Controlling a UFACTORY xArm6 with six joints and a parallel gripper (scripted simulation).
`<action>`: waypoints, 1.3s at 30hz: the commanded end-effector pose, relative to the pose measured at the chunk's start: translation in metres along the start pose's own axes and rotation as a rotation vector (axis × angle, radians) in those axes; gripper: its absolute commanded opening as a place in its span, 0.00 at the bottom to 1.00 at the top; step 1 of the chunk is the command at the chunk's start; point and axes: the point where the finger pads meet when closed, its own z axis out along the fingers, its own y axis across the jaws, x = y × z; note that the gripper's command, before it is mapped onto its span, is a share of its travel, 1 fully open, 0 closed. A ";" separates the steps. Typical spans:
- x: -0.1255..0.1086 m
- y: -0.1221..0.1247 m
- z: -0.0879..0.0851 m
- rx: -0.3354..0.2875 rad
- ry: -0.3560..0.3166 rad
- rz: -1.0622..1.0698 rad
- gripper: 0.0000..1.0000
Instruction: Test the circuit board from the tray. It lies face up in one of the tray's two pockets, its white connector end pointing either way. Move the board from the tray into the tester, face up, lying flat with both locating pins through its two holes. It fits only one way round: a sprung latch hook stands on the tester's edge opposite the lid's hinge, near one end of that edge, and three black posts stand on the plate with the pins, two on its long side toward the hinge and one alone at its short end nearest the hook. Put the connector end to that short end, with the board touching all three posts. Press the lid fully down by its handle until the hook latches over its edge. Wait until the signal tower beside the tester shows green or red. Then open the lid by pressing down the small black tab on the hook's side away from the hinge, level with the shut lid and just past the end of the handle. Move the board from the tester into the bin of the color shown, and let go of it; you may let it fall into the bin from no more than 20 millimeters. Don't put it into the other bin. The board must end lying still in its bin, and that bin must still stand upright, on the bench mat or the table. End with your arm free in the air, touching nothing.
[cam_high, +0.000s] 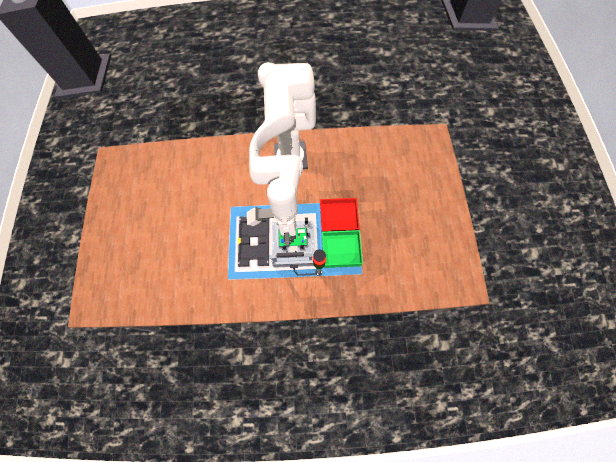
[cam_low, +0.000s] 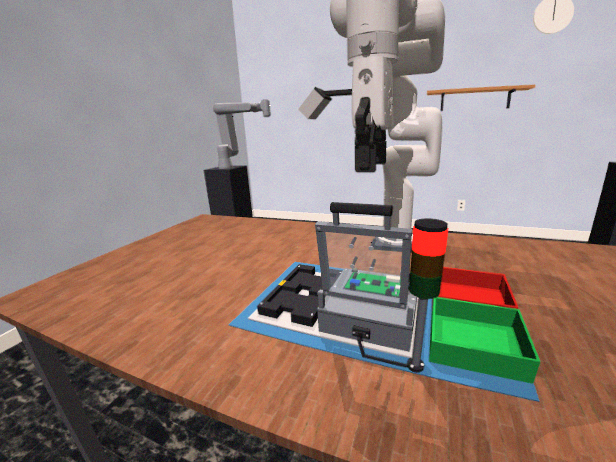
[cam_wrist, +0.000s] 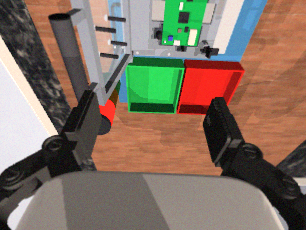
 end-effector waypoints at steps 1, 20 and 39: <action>0.000 0.029 -0.003 0.015 0.000 0.000 1.00; 0.000 0.057 0.000 0.015 0.000 0.000 1.00; 0.000 0.056 0.071 0.015 0.000 0.000 1.00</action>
